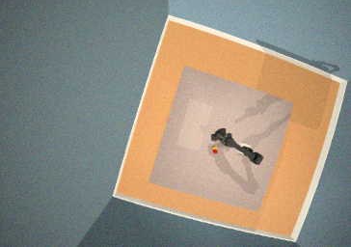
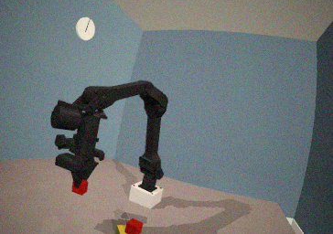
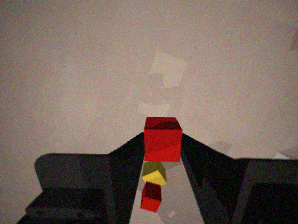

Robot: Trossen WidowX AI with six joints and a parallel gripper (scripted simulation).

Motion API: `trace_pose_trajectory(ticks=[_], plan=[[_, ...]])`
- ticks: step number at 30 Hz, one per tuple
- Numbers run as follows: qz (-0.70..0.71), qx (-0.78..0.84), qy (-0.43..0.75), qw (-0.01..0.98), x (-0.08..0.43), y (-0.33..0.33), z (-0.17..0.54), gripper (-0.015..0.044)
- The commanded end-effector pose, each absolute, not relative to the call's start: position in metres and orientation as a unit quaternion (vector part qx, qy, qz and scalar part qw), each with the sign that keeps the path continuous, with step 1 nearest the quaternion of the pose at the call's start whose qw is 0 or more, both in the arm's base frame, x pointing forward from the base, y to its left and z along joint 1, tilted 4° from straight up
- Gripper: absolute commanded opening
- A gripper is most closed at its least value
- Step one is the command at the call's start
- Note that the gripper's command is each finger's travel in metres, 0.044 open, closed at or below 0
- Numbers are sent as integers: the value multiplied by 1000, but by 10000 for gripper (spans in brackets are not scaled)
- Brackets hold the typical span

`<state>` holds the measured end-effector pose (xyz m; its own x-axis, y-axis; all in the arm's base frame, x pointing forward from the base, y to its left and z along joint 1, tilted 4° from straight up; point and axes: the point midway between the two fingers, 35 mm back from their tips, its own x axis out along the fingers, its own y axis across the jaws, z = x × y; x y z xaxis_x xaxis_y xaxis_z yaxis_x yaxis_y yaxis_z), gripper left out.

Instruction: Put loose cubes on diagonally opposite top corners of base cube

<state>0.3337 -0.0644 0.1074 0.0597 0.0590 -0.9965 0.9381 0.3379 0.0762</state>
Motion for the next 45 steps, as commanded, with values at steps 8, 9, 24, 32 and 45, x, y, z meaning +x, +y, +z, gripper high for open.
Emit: trace_pose_trajectory(ticks=[8, 9, 24, 32, 45], plan=[[-397, 457, 562, 564, 326, -28, 107, 105], [-399, 459, 560, 563, 325, -25, 107, 105], [-424, 485, 542, 539, 312, 18, 108, 105], [-436, 499, 532, 526, 302, 40, 107, 105], [-448, 512, 523, 513, 292, 59, 100, 105]])
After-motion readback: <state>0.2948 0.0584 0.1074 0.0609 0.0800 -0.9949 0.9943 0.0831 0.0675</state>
